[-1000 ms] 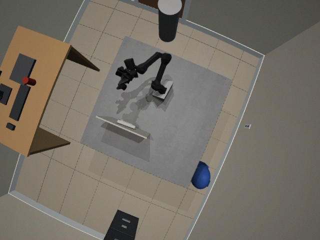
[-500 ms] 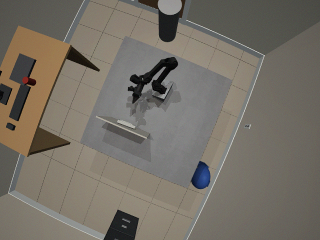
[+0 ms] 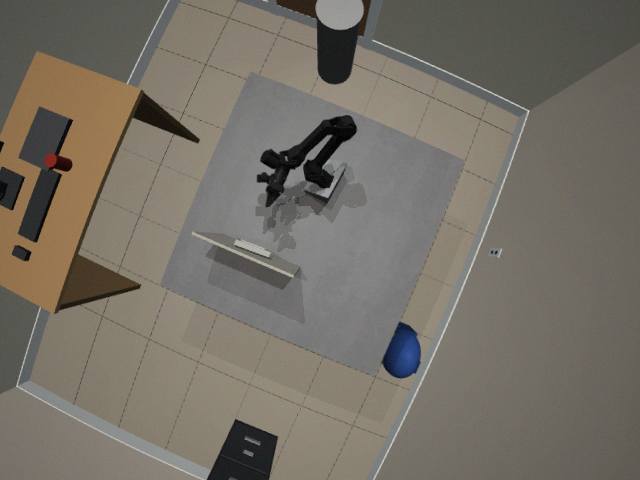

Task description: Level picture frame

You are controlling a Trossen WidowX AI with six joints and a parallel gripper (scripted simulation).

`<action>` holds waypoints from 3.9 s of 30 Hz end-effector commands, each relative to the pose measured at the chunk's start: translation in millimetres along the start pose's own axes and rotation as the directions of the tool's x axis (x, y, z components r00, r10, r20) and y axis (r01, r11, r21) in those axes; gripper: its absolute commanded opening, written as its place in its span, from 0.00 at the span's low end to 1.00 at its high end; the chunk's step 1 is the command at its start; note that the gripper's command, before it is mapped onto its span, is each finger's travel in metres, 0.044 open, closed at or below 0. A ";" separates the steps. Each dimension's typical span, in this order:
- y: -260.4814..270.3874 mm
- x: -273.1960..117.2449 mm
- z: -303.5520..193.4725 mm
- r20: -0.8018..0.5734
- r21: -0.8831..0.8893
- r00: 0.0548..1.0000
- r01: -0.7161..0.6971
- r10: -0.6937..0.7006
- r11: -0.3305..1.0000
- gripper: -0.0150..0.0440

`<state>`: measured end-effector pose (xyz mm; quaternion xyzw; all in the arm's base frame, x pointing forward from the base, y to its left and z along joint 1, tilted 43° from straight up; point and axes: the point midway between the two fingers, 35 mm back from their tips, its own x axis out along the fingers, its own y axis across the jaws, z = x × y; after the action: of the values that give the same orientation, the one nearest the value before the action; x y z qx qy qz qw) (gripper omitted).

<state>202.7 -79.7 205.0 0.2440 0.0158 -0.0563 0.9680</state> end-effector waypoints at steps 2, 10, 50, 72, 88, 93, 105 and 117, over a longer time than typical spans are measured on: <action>0.0 -0.1 -0.9 -0.003 -0.001 1.000 -0.002 0.002 1.000 0.69; 0.0 -0.1 -0.9 -0.003 -0.001 1.000 -0.002 0.002 1.000 0.69; 0.0 -0.1 -0.9 -0.003 -0.001 1.000 -0.002 0.002 1.000 0.69; 0.0 -0.1 -0.9 -0.003 -0.001 1.000 -0.002 0.002 1.000 0.69; -24.7 47.4 -4.7 -0.001 0.000 1.000 -0.002 0.002 1.000 0.69; -33.8 70.0 -17.9 -0.001 0.000 1.000 -0.003 0.003 1.000 0.69; -36.6 76.2 -20.5 -0.001 0.001 1.000 -0.003 0.003 1.000 0.69; -36.3 134.2 -15.7 0.002 0.001 1.000 -0.005 0.005 1.000 0.69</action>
<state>305.9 -115.7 168.8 0.2426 0.0144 -0.0541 0.9685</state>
